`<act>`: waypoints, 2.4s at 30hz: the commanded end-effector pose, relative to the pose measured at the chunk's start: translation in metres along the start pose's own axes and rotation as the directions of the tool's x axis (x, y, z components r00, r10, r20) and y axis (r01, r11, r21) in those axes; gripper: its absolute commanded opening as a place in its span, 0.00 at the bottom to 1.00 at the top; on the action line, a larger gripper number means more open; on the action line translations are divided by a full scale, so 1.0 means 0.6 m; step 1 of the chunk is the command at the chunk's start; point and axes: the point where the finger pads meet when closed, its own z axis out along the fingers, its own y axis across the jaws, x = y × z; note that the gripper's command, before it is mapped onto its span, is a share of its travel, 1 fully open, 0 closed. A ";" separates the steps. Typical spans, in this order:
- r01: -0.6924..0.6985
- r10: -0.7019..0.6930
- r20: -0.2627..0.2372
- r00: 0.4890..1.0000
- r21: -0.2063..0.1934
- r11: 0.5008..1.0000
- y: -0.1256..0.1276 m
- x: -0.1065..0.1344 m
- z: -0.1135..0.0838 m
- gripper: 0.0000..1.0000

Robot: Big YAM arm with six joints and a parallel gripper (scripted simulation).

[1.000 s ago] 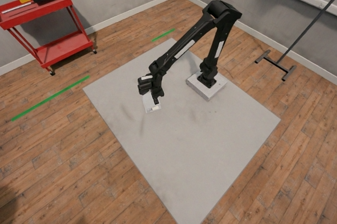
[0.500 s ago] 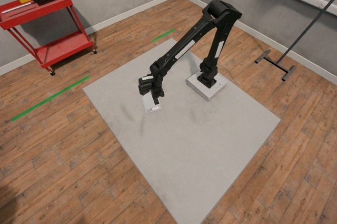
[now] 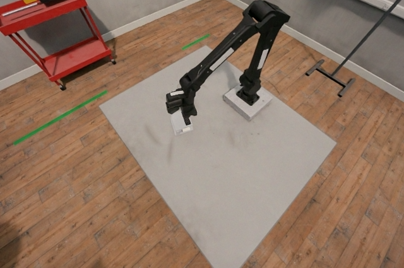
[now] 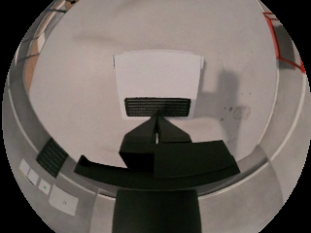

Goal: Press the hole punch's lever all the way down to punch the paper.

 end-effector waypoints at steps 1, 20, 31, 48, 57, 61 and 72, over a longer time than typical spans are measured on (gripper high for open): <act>-0.006 0.006 -0.051 0.999 0.007 1.000 -0.004 0.020 0.041 0.00; -0.006 0.006 -0.051 0.999 0.007 1.000 -0.004 0.020 0.041 0.00; -0.006 0.006 -0.051 0.999 0.007 1.000 -0.005 0.027 0.050 0.00; -0.006 0.006 -0.051 0.999 0.007 1.000 -0.006 0.028 0.052 0.00; -0.006 0.006 -0.051 0.999 0.007 1.000 -0.006 0.028 0.052 0.00; -0.006 0.006 -0.051 0.999 0.007 1.000 -0.006 0.028 0.052 0.00; -0.006 0.006 -0.051 0.999 0.007 1.000 -0.006 0.028 0.052 0.00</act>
